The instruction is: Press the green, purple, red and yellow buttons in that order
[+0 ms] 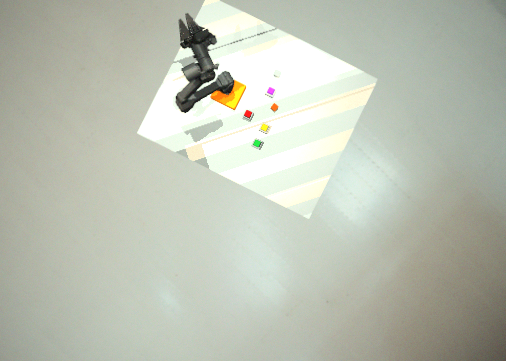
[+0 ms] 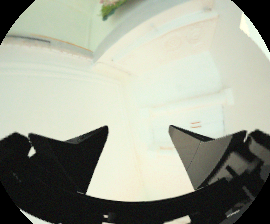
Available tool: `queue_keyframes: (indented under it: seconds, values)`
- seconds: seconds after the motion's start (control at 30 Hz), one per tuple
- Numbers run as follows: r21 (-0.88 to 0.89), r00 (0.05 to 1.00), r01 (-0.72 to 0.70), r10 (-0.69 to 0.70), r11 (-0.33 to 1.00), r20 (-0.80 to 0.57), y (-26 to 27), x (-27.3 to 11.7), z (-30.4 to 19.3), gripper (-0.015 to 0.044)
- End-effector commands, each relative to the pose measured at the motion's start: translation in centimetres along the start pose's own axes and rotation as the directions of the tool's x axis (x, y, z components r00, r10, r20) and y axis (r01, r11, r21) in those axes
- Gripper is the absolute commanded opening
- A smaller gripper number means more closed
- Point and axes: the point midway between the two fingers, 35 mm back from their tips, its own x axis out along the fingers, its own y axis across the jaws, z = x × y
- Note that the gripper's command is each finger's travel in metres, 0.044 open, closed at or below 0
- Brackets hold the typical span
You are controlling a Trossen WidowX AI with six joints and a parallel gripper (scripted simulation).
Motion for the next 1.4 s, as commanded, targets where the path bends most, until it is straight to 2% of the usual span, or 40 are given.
queue_keyframes:
  seconds: [0.0,0.07,0.17,0.33,0.57,0.77,0.93,1.1,1.23,1.37]
  values:
    - [0.004,1.000,-0.008,0.008,1.000,0.009,0.2,0.1,0.3,0.0400]
    - [0.043,0.994,-0.075,0.071,0.996,0.080,1.6,0.3,2.6,0.0400]
    - [0.204,0.964,-0.208,0.165,0.957,0.210,4.6,0.6,6.1,0.0400]
    - [0.404,0.857,-0.471,0.299,0.784,0.419,9.4,-0.5,11.7,0.0400]
    - [0.479,0.593,-0.804,0.443,0.352,0.672,15.4,-5.6,19.0,0.0400]
    - [0.389,0.285,-0.914,0.498,-0.116,0.819,19.3,-12.8,23.6,0.0400]
    - [0.272,0.001,-0.827,0.482,-0.492,0.876,21.2,-20.1,26.0,0.0400]
    - [0.179,-0.277,-0.587,0.404,-0.789,0.872,21.7,-28.0,26.6,0.0400]
    - [0.154,-0.474,-0.320,0.298,-0.935,0.829,21.1,-34.3,26.0,0.0400]
    - [0.183,-0.633,-0.027,0.159,-0.983,0.757,19.6,-40.2,24.4,0.0400]
